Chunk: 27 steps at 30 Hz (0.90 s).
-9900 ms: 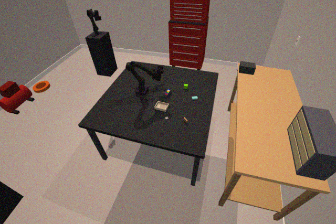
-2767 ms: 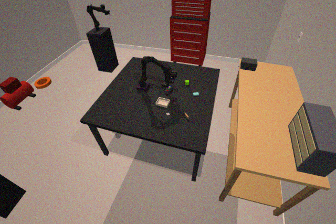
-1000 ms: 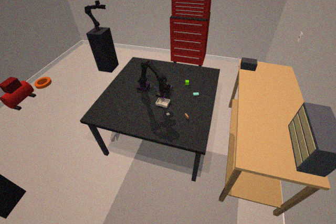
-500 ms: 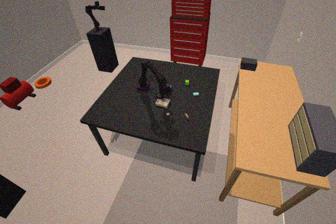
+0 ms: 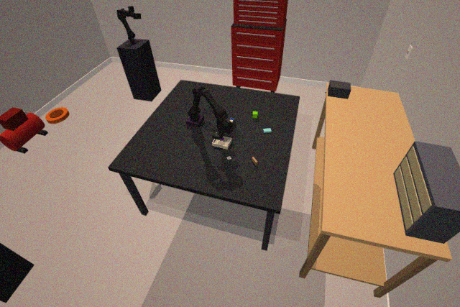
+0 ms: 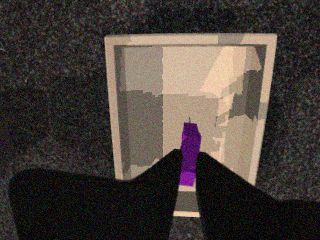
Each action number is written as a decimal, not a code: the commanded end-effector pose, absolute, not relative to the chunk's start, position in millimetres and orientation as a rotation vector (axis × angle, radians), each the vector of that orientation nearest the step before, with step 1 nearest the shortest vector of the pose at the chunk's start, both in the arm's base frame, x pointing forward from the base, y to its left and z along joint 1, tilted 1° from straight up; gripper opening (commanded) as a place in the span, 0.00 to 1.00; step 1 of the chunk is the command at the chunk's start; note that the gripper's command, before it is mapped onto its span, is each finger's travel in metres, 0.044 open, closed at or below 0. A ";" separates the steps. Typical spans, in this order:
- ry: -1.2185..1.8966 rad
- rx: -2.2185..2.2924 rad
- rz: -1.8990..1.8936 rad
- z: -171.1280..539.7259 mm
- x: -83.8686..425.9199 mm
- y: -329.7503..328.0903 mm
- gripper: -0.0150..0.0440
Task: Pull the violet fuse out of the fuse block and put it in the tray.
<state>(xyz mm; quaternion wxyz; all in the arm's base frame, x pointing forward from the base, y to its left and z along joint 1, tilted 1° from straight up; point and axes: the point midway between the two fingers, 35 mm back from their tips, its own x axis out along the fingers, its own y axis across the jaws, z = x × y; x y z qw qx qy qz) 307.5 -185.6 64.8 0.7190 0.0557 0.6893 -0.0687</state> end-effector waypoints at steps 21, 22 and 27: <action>1.524 0.122 -0.146 102.0 305.8 -184.3 0.81; 1.524 0.122 -0.146 102.0 305.8 -184.3 0.81; 1.523 0.122 -0.153 101.3 306.0 -184.8 0.81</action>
